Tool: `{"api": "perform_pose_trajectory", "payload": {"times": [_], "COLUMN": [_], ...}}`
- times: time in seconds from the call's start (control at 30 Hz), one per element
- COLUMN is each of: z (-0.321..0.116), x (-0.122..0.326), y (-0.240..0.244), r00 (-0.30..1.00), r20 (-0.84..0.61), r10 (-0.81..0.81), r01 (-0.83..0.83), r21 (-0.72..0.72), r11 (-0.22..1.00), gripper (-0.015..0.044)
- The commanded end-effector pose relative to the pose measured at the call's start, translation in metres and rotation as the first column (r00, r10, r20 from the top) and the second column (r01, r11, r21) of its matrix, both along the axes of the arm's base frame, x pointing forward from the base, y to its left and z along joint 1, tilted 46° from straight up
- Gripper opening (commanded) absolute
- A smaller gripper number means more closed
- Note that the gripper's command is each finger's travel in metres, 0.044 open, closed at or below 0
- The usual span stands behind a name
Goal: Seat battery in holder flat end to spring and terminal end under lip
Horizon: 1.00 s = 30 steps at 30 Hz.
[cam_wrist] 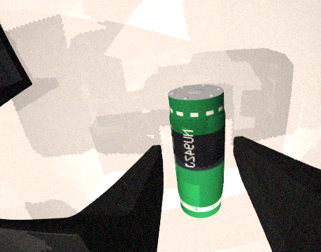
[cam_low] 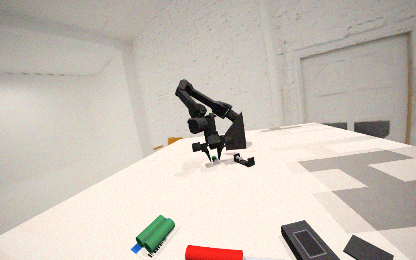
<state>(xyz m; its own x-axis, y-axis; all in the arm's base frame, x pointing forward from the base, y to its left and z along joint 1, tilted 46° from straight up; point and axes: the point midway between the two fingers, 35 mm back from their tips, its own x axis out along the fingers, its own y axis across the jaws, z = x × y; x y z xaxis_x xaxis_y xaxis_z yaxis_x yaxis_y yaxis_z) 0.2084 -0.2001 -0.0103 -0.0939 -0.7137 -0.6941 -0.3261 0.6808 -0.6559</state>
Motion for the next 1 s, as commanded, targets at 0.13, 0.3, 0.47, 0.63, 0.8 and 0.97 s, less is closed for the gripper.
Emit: {"api": "perform_pose_trajectory", "payload": {"times": [0.13,0.3,0.47,0.63,0.8,0.97], "z": [-0.001,-0.001,0.020,0.034,0.032,0.027], "x": [0.000,0.001,0.005,0.005,0.007,0.013], "y": [0.000,0.000,0.023,0.035,0.037,0.045], "r00": [1.000,1.000,1.000,1.000,0.998,0.966], "r20": [0.000,0.001,0.002,0.002,0.047,0.192], "r10": [0.005,0.005,0.005,0.005,-0.037,-0.174], "r01": [-0.005,-0.005,-0.005,-0.005,0.037,0.176], "r21": [0.005,0.005,0.008,0.006,0.004,0.009], "r11": [1.000,1.000,1.000,1.000,0.999,0.984], "gripper": [0.0076,0.0076,0.0076,0.0076,0.0076,0.0076]}}
